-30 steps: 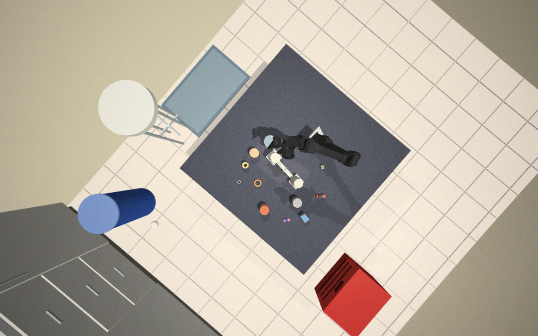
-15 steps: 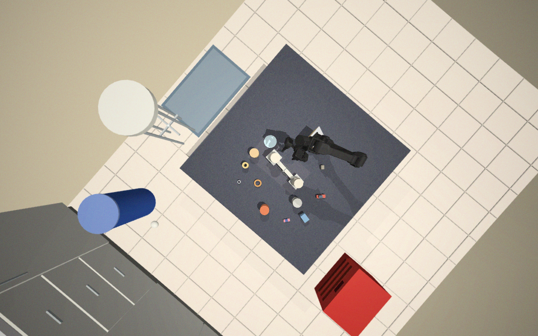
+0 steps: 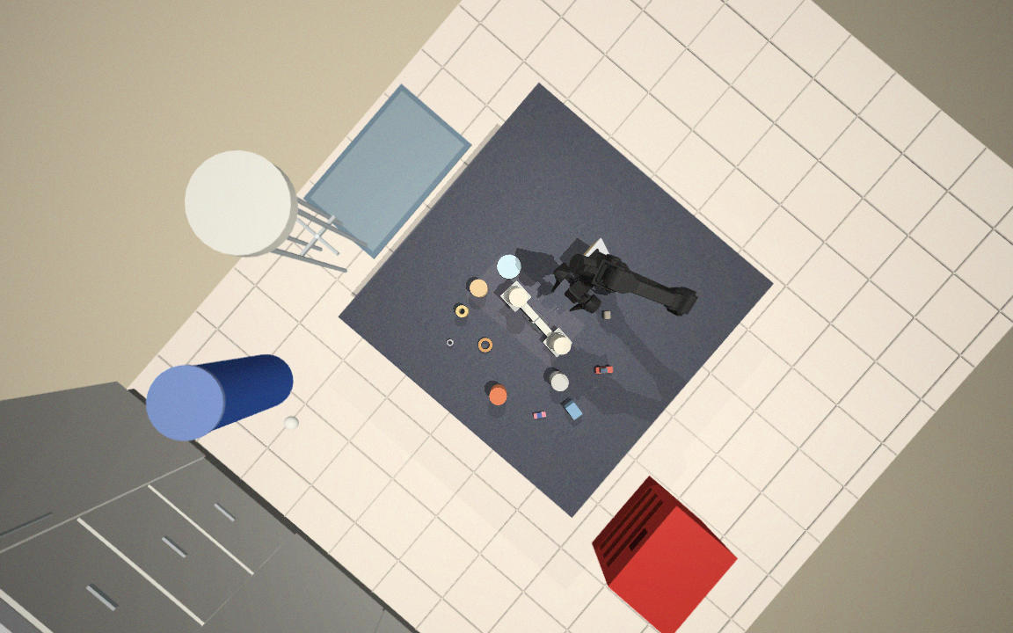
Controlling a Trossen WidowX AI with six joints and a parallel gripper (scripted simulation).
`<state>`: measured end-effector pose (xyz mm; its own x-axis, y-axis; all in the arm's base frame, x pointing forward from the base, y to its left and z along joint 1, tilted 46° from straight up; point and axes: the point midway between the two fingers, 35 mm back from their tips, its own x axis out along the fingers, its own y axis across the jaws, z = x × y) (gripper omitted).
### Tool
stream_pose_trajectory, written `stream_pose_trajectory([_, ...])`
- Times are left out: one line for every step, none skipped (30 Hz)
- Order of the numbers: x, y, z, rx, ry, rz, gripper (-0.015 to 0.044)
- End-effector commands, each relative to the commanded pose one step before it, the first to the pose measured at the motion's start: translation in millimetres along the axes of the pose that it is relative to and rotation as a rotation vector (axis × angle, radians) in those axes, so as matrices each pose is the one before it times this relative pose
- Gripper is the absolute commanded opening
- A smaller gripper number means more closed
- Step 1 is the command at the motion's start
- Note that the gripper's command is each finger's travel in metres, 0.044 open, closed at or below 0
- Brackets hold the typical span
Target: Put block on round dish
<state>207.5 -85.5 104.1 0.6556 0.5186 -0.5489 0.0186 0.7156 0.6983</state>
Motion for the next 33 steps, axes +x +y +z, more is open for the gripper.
stream_pose_trajectory([0.06, 3.12, -1.79, 0.0178, -0.00055, 0.00934, 0.044])
stream_pose_trajectory([0.51, 0.34, 0.37, -0.0064, 0.0038, 0.0011, 0.044])
stream_pose_trajectory([0.86, 0.57, 0.63, -0.0107, 0.00632, 0.00187, 0.044])
stream_pose_trajectory([1.21, 0.79, 0.89, -0.015, 0.00881, 0.00268, 0.044])
stream_pose_trajectory([1.58, 1.01, 1.16, -0.0194, 0.01127, 0.00356, 0.044])
stream_pose_trajectory([1.95, 1.23, 1.44, -0.0237, 0.01366, 0.0045, 0.044])
stream_pose_trajectory([2.19, 1.34, 1.63, -0.0262, 0.015, 0.00518, 0.044])
stream_pose_trajectory([2.23, 1.33, 1.68, -0.0264, 0.01493, 0.00541, 0.044])
stream_pose_trajectory([2.27, 1.31, 1.72, -0.0265, 0.0148, 0.00563, 0.044])
stream_pose_trajectory([2.3, 1.29, 1.76, -0.0265, 0.01467, 0.00584, 0.044])
stream_pose_trajectory([2.26, 1.48, 2.15, -0.029, 0.01427, 0.00693, 0.044])
stream_pose_trajectory([2.33, 1.48, 2.23, -0.0295, 0.01431, 0.00727, 0.044])
stream_pose_trajectory([2.37, 1.44, 2.27, -0.0296, 0.01415, 0.00751, 0.044])
stream_pose_trajectory([2.41, 1.41, 2.32, -0.0296, 0.01398, 0.00774, 0.044])
stream_pose_trajectory([2.45, 1.38, 2.37, -0.0297, 0.0138, 0.00797, 0.044])
stream_pose_trajectory([2.49, 1.34, 2.42, -0.0298, 0.01362, 0.0082, 0.044])
stream_pose_trajectory([2.53, 1.31, 2.47, -0.0298, 0.01344, 0.00842, 0.044])
stream_pose_trajectory([2.57, 1.27, 2.51, -0.0299, 0.01325, 0.00864, 0.044])
stream_pose_trajectory([2.61, 1.23, 2.56, -0.0299, 0.01306, 0.00886, 0.044])
stream_pose_trajectory([2.65, 1.19, 2.61, -0.03, 0.01287, 0.00907, 0.044])
stream_pose_trajectory([2.6, 1.08, 2.4, -0.0272, 0.01233, 0.00778, 0.044])
stream_pose_trajectory([2.54, 1.02, 2.37, -0.0264, 0.01177, 0.00768, 0.044])
stream_pose_trajectory([2.57, 0.99, 2.41, -0.0265, 0.01161, 0.00783, 0.044])
stream_pose_trajectory([2.59, 0.96, 2.45, -0.0265, 0.01145, 0.00797, 0.044])
stream_pose_trajectory([2.62, 0.93, 2.49, -0.0266, 0.01128, 0.00811, 0.044])
stream_pose_trajectory([2.65, 0.9, 2.53, -0.0266, 0.01112, 0.00825, 0.044])
stream_pose_trajectory([2.67, 0.87, 2.57, -0.0267, 0.01095, 0.00838, 0.044])
stream_pose_trajectory([2.7, 0.84, 2.61, -0.0268, 0.01078, 0.00851, 0.044])
stream_pose_trajectory([2.72, 0.81, 2.65, -0.0268, 0.01061, 0.00864, 0.044])
stream_pose_trajectory([2.75, 0.77, 2.69, -0.0269, 0.01043, 0.00877, 0.044])
stream_pose_trajectory([2.71, 0.73, 2.85, -0.0285, 0.00966, 0.01018, 0.044])
stream_pose_trajectory([2.87, 0.71, 3.01, -0.0299, 0.0099, 0.0108, 0.044])
stream_pose_trajectory([2.91, 0.66, 3.05, -0.0299, 0.00968, 0.01095, 0.044])
